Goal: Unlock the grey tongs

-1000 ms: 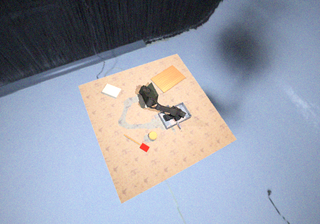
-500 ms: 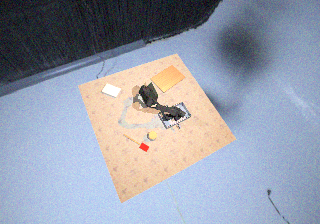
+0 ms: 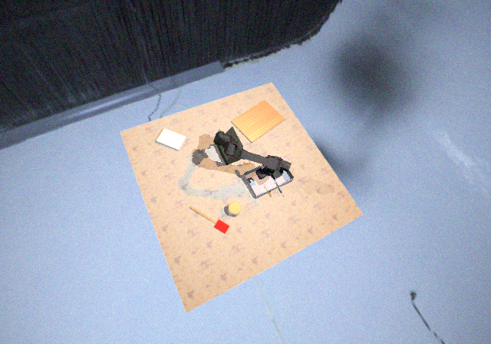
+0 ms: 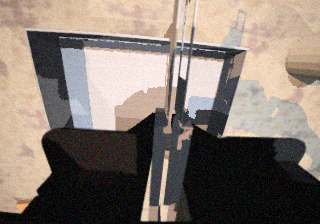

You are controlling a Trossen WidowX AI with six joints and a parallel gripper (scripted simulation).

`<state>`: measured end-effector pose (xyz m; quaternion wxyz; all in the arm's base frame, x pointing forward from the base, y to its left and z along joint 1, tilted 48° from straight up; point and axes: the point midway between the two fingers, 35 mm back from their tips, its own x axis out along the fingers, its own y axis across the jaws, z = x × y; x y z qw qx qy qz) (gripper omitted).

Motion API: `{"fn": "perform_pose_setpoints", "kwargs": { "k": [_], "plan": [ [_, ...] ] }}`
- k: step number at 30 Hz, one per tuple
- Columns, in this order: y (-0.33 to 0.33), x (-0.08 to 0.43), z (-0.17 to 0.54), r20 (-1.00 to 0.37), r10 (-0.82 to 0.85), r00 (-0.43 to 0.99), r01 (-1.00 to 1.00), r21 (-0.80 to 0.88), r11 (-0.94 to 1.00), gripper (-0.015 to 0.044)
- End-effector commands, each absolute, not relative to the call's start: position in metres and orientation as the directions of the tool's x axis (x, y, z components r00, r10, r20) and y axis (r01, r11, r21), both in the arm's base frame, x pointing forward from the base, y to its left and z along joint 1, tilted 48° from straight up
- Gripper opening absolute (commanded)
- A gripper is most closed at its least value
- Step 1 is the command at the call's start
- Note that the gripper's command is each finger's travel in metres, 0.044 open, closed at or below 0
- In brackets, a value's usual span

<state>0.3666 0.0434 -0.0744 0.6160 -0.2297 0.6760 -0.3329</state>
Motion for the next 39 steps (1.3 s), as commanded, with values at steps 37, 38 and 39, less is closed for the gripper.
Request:
{"fn": "perform_pose_setpoints", "kwargs": {
  "k": [37,38,39],
  "plan": [
    [0.198,0.268,-0.166,-0.705,-0.696,-0.137,-0.530,-0.542,0.653,-0.0150],
    [0.202,0.263,-0.170,-0.704,-0.697,-0.137,-0.552,-0.530,0.644,-0.0150],
    [0.206,0.257,-0.175,-0.703,-0.698,-0.138,-0.573,-0.518,0.635,-0.0150]
  ]
}}
